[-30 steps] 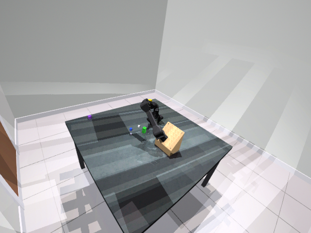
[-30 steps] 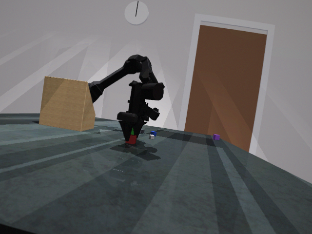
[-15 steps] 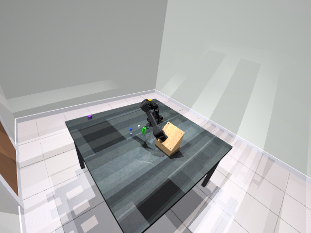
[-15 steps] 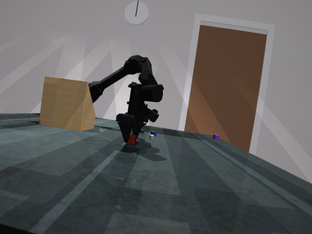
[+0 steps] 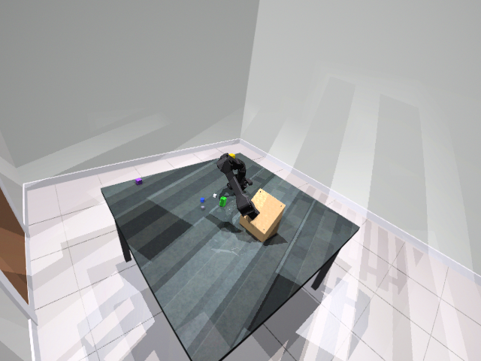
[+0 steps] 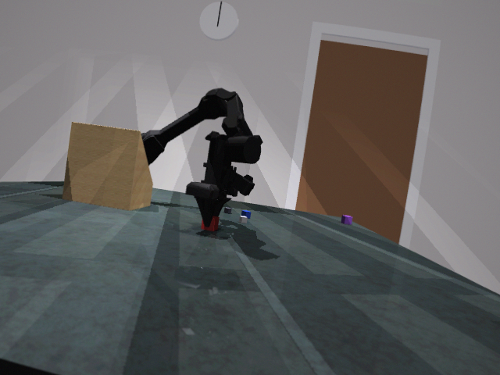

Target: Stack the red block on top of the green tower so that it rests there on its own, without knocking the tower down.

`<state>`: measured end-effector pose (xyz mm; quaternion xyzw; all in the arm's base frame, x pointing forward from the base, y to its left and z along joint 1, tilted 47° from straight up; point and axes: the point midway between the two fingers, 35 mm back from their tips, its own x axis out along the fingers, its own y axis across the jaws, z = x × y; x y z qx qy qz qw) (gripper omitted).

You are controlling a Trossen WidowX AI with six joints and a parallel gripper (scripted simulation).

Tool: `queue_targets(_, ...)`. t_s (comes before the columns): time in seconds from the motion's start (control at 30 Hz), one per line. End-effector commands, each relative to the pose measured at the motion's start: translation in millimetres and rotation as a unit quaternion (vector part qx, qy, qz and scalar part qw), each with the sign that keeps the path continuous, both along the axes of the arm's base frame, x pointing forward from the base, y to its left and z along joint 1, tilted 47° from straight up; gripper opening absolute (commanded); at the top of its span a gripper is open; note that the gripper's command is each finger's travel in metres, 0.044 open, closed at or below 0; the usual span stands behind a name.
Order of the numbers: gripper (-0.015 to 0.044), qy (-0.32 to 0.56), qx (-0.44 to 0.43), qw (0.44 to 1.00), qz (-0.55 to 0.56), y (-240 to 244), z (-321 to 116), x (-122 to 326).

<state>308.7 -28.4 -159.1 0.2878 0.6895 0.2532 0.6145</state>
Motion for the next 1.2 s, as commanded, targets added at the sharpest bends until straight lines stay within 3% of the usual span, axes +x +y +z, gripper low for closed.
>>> queue_targets(0.0,0.0118,0.002,0.002,1.0,-0.003,0,0,0)
queue_targets(0.1,0.0098,0.002,0.002,1.0,-0.003,0,0,0)
queue_targets(0.23,0.0,0.002,0.002,1.0,-0.003,-8,8,1)
queue_targets(0.87,0.0,0.002,-0.001,1.0,-0.003,-83,80,9)
queue_targets(1.17,0.0,0.002,-0.001,1.0,-0.003,-84,85,9)
